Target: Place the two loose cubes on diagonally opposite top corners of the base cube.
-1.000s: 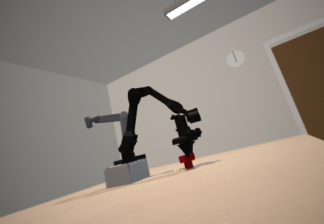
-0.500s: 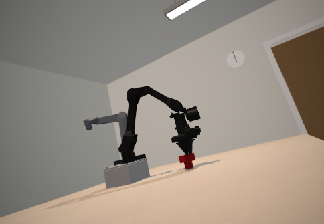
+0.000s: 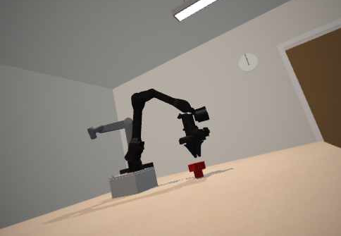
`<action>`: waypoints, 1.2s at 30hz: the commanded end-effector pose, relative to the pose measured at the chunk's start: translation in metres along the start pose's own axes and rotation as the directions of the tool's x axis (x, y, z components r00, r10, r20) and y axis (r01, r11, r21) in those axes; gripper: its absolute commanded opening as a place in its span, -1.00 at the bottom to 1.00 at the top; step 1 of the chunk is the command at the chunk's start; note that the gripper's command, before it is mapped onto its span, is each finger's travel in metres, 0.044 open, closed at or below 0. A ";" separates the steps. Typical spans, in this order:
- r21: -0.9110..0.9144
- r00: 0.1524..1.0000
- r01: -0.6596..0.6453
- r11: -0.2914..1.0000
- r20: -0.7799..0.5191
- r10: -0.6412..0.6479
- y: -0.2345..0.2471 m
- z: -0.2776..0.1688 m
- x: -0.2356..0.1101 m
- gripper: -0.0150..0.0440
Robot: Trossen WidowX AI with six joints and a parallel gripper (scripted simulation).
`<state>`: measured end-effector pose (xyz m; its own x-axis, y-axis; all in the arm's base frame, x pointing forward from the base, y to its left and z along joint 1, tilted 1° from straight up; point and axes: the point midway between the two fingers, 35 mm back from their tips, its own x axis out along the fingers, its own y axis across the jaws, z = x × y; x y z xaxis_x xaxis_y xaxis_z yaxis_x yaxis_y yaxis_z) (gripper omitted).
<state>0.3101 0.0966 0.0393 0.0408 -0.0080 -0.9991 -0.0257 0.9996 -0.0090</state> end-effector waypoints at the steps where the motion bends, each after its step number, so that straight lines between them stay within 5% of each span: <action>1: 0.002 1.000 -0.001 1.000 0.002 0.001 0.000 0.000 -0.008 0.20; 14: 0.002 1.000 -0.001 1.000 0.002 0.001 0.000 0.000 -0.026 0.20; 21: -0.001 1.000 -0.001 1.000 0.004 0.001 0.000 0.001 -0.034 0.83; 26: -0.002 1.000 -0.002 1.000 0.003 0.002 0.003 0.000 -0.035 0.86; 36: -0.001 1.000 -0.013 1.000 -0.003 0.013 0.115 -0.070 -0.037 0.86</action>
<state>0.2593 0.1874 0.0739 0.0422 0.0049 -0.9991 -0.0339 0.9994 0.0035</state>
